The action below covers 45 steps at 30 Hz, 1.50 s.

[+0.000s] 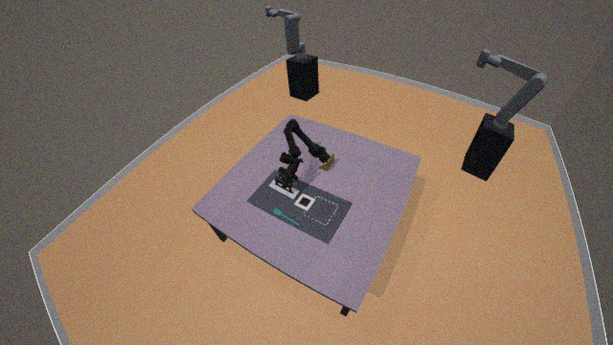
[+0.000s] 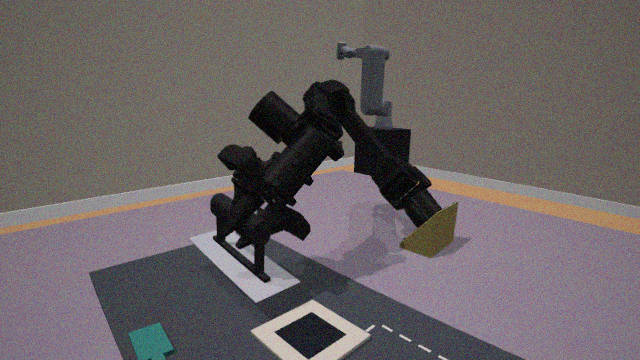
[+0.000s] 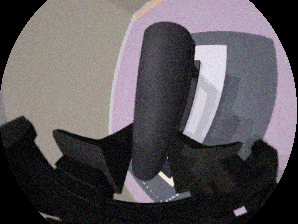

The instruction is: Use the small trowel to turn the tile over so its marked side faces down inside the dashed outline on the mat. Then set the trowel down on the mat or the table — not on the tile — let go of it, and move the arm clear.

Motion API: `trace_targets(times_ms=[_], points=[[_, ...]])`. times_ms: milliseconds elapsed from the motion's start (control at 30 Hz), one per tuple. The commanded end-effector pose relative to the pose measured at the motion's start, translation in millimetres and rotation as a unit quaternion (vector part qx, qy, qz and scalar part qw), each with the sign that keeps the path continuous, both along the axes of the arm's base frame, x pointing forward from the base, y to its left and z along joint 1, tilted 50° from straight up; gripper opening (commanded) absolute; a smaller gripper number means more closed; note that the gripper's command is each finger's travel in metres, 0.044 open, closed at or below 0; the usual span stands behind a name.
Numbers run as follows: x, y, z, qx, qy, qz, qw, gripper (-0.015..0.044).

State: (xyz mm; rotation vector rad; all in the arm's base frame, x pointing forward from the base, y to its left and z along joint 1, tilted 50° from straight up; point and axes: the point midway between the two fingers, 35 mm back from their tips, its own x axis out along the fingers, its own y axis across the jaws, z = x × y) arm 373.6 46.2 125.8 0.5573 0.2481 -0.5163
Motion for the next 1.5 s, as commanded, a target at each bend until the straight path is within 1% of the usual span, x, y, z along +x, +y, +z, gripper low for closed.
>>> trace_targets(times_ms=[0,867,1467], points=[[0.8,2.6,2.2,0.003,-0.009,0.001,1.000,0.0000],[4.9,-30.5,-18.6,0.002,-0.010,0.001,1.000,0.0000],[4.1,-14.1,-38.1,0.003,-0.009,0.001,1.000,0.0000]])
